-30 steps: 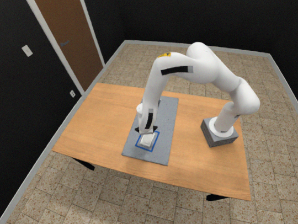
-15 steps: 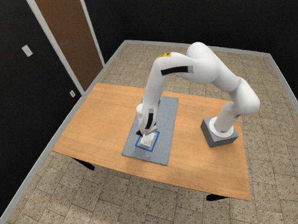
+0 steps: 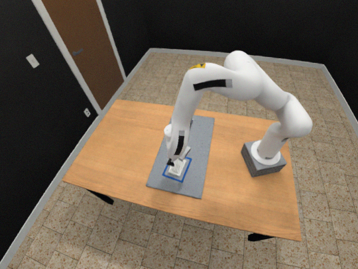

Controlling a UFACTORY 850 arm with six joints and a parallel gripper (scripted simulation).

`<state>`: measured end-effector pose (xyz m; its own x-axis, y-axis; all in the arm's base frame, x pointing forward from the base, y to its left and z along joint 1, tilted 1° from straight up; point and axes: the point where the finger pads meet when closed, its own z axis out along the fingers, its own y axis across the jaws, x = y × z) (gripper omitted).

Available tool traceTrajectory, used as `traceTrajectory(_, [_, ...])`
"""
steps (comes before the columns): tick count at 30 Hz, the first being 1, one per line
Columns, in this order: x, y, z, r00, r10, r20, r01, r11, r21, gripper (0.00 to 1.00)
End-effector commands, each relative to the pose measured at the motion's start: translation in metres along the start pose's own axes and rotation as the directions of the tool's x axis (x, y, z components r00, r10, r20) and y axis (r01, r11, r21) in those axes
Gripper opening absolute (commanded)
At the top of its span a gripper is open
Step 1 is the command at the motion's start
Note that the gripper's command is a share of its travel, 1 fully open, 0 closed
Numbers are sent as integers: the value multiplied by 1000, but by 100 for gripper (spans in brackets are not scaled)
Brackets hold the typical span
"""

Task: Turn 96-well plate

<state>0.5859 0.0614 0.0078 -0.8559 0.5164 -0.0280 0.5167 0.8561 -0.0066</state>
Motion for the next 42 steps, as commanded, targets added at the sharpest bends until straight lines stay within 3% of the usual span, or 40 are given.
traceTrajectory(1, [-1,1,-1,990,-144,-13,143,989,-20,100])
traceTrajectory(8, [-1,1,-1,977,-213,-12,213,977,-21,100])
traceTrajectory(10, [-1,1,9,961,-278,-10,278,960,-22,100])
traceTrajectory(18, [-1,1,9,853,-521,-4,521,853,-23,100])
traceTrajectory(20, [-1,1,9,853,-521,-4,521,853,-23,100])
traceTrajectory(27, [-1,1,9,710,-704,1,704,710,-24,100])
traceTrajectory(35, [-1,1,9,499,-866,8,866,499,-23,100])
traceTrajectory(37, [-1,1,9,499,-866,8,866,499,-23,100])
traceTrajectory(42, [-1,1,9,349,-937,11,937,348,-21,100])
